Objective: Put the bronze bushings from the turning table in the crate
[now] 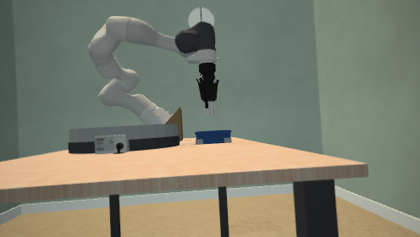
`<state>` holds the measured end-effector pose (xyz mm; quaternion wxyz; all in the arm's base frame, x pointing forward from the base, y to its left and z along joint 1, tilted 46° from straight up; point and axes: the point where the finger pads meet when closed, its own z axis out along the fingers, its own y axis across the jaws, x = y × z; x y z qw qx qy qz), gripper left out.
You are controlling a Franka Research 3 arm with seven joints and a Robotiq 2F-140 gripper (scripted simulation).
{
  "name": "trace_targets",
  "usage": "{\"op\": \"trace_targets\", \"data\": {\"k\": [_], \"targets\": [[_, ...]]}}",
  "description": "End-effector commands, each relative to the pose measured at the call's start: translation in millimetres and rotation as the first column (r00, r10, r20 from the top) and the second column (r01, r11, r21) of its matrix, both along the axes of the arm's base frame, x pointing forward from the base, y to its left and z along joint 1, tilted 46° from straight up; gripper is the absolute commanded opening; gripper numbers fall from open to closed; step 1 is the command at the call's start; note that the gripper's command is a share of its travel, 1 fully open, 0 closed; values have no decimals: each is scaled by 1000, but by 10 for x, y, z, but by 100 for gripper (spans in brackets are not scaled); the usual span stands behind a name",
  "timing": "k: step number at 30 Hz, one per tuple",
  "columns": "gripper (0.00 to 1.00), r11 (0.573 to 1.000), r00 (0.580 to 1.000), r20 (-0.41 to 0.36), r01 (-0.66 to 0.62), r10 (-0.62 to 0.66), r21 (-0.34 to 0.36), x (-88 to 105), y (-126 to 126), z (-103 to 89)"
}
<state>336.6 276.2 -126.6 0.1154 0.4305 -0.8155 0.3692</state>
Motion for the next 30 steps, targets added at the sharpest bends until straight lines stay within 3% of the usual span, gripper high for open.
{"op": "trace_targets", "data": {"k": [1, 30], "targets": [[10, 1000, 1000, -5, 1, -1, -2, -12, 3, 7], [10, 1000, 1000, -9, -2, 2, -2, -13, -13, 25]]}}
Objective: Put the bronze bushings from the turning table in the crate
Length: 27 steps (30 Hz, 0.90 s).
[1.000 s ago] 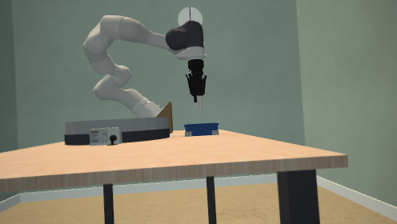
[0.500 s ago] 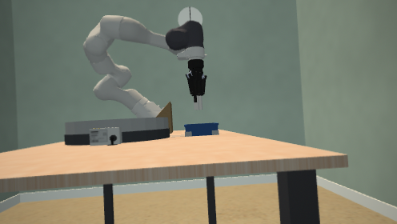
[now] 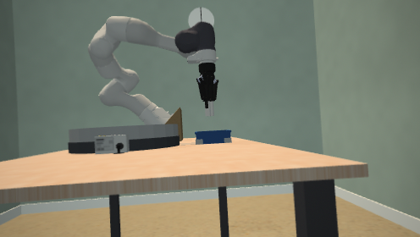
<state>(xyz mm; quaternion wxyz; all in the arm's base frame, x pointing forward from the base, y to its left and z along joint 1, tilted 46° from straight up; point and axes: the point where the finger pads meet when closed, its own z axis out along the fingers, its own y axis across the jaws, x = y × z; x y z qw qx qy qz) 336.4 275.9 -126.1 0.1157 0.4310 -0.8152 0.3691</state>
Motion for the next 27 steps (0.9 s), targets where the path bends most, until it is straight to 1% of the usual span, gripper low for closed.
{"op": "trace_targets", "data": {"k": [1, 7, 13, 16, 21, 23, 27], "targets": [[10, 1000, 1000, -9, -3, 3, -2, -11, -17, 28], [10, 1000, 1000, -20, -13, 13, -3, -14, -68, 84], [10, 999, 998, -50, -43, 43, -7, -27, -229, 243], [10, 998, 995, -72, -66, 65, -11, -40, -353, 362], [10, 993, 986, -123, -117, 114, -15, -63, -628, 633], [10, 993, 986, -123, -117, 114, -15, -63, -628, 633], [10, 986, 971, -174, -168, 163, -16, -84, -898, 908]]}}
